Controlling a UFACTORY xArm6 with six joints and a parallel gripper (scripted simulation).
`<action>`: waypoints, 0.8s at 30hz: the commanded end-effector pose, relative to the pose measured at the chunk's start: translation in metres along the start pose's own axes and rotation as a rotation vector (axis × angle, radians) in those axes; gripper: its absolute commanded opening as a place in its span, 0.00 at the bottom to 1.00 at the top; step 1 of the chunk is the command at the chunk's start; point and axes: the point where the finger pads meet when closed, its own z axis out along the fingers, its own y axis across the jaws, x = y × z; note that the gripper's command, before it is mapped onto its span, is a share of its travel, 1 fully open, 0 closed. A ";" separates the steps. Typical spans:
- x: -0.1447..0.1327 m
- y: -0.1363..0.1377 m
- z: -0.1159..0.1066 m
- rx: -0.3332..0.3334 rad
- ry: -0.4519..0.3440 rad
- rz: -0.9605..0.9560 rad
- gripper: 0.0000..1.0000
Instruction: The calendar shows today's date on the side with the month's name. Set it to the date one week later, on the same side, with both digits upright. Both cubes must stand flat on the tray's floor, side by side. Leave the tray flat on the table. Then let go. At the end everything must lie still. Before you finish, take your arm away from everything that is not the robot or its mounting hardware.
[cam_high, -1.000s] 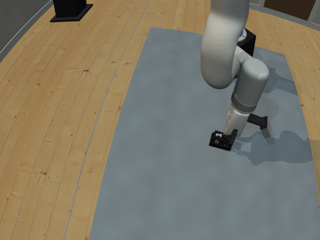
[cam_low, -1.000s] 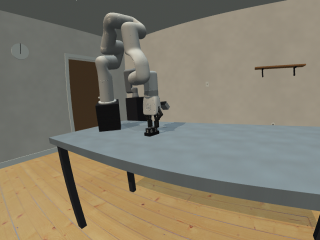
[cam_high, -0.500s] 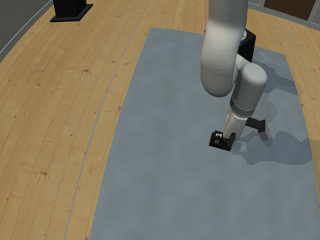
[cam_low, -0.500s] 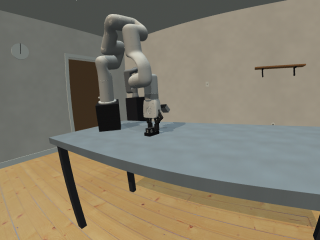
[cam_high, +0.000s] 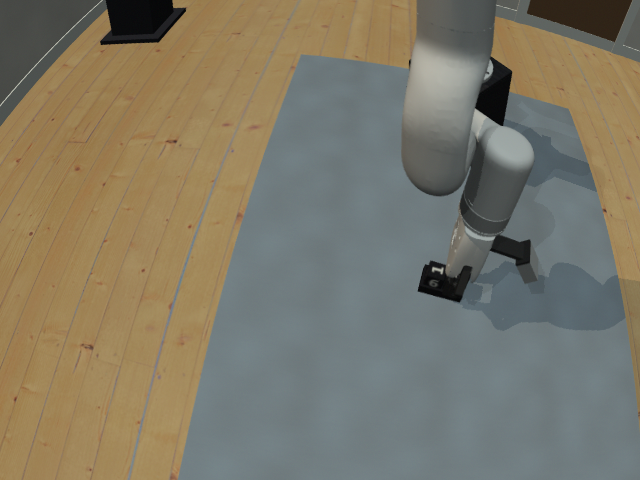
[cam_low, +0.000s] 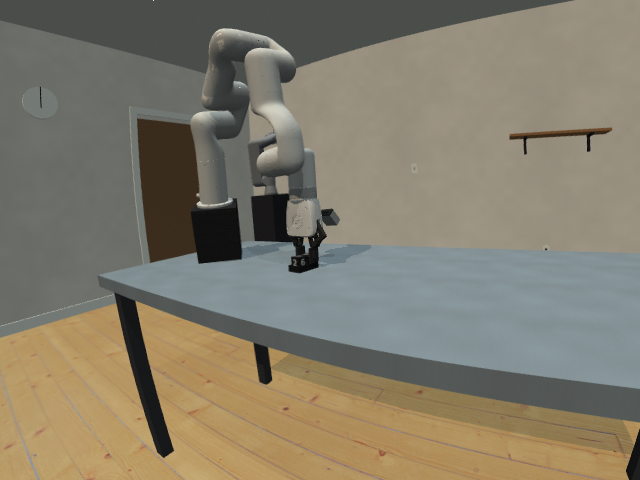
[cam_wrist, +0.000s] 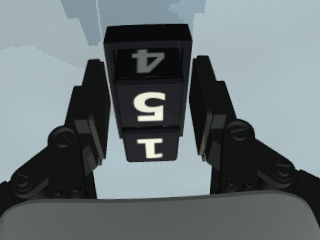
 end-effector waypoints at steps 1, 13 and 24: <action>0.000 0.001 -0.001 -0.003 0.001 0.000 0.47; 0.000 0.001 -0.001 -0.003 0.001 0.000 0.47; 0.000 0.001 -0.001 -0.003 0.001 0.000 0.27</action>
